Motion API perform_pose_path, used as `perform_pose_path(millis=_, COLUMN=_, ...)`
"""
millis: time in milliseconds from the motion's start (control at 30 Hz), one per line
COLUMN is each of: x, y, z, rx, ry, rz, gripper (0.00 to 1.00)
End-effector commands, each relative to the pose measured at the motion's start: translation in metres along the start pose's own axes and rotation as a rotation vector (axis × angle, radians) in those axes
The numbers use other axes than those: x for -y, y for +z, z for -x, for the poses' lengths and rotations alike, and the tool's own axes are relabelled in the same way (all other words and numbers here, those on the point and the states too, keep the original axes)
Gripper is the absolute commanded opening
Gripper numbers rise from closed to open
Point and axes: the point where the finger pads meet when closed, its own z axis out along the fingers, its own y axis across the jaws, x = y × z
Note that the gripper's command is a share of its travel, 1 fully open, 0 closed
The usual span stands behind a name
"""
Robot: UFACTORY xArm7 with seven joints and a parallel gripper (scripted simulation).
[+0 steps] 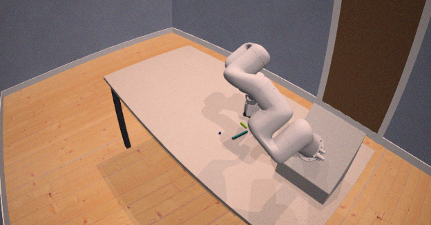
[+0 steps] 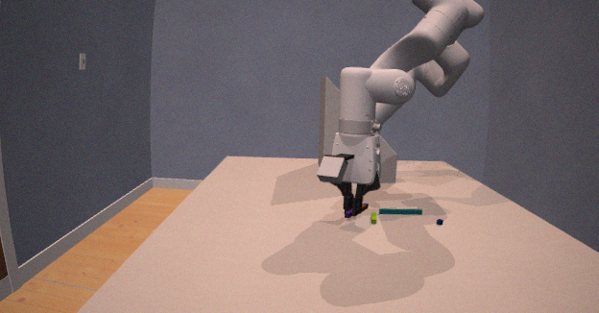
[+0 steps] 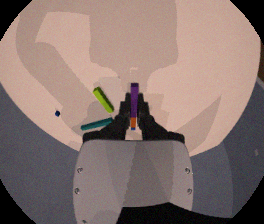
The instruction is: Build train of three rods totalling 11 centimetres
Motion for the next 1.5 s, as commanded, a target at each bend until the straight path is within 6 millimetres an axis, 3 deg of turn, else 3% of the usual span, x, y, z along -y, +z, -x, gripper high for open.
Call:
perform_pose_path(millis=0, x=-0.0006, y=0.0010, z=-0.0020, rx=-0.005, ry=0.000, rz=0.001, gripper=0.04)
perform_pose_path(millis=1467, x=-0.0006, y=0.0049, z=-0.0021, rx=-0.005, ry=0.000, rz=0.001, gripper=0.04)
